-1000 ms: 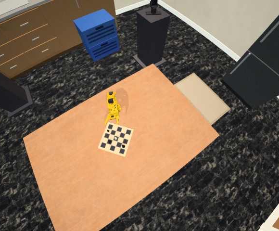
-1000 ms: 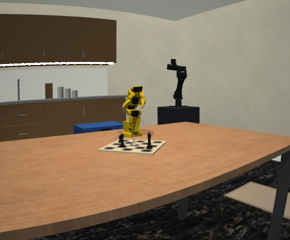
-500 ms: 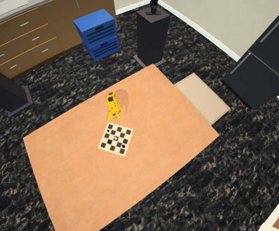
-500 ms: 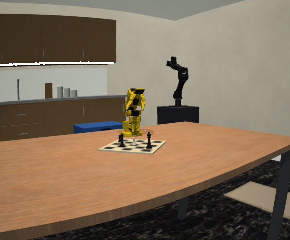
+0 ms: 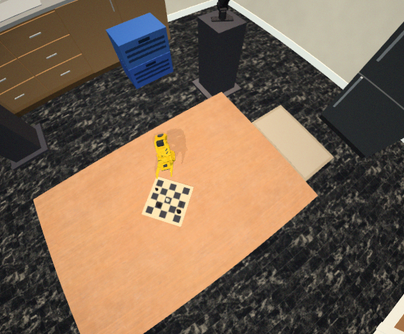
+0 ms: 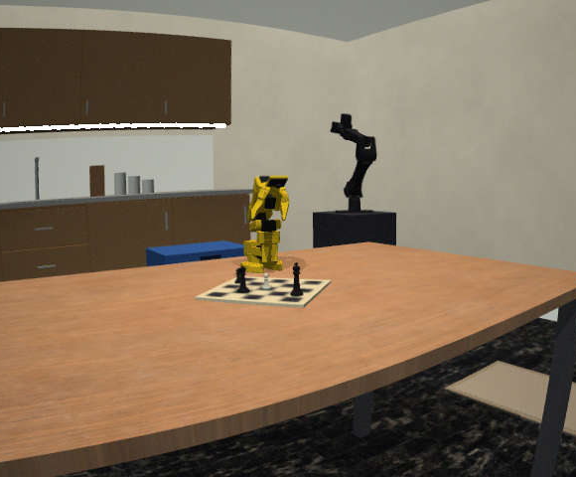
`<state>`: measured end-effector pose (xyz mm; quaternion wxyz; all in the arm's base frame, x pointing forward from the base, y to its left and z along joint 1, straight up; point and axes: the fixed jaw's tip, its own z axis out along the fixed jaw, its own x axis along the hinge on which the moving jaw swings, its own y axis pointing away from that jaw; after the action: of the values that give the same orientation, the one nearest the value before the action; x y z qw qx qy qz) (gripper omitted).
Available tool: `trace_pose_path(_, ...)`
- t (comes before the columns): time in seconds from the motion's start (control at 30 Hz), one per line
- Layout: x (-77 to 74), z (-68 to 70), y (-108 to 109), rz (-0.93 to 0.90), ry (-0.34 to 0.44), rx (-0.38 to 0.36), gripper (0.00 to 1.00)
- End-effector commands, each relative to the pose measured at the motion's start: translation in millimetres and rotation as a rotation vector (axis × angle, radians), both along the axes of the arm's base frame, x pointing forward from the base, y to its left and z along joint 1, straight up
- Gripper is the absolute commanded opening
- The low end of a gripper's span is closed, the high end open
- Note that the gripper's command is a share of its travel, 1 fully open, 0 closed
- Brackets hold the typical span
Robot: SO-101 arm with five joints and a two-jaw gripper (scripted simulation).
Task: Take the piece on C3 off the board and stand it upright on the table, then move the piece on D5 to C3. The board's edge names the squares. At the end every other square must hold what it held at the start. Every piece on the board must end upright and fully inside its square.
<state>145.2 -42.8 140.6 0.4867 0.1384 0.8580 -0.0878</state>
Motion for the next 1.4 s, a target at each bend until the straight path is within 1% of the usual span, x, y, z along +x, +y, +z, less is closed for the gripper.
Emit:
trace_pose_path(0.0, -0.6, 2.4, 2, 0.015, -0.008, -0.011, 0.4)
trace_pose_path(0.3, -0.6, 2.3, 2, 0.015, -0.008, -0.011, 0.4)
trace_pose_path(0.4, -0.7, 0.4, 3, 0.022, 0.021, -0.002, 0.38)
trace_pose_path(0.43, -0.9, -1.1, 4, 0.028, 0.045, 0.006, 0.37)
trace_pose_path(0.5, -1.4, -5.6, 6, 0.046, 0.116, 0.027, 0.33)
trace_pose_path(0.57, -1.4, -5.6, 6, 0.046, 0.116, 0.027, 0.33)
trace_pose_path(0.63, -2.4, -11.4, 10, 0.071, 0.215, 0.054, 0.28)
trace_pose_path(0.83, -7.3, -29.5, 23, 0.157, 0.565, 0.134, 0.09)
trace_pose_path(0.93, -9.4, -34.9, 27, 0.186, 0.686, 0.156, 0.03)
trace_pose_path(1.03, -10.3, -37.1, 29, 0.198, 0.736, 0.164, 0.0)
trace_pose_path(1.37, -10.4, -37.3, 29, 0.199, 0.741, 0.165, 0.0)
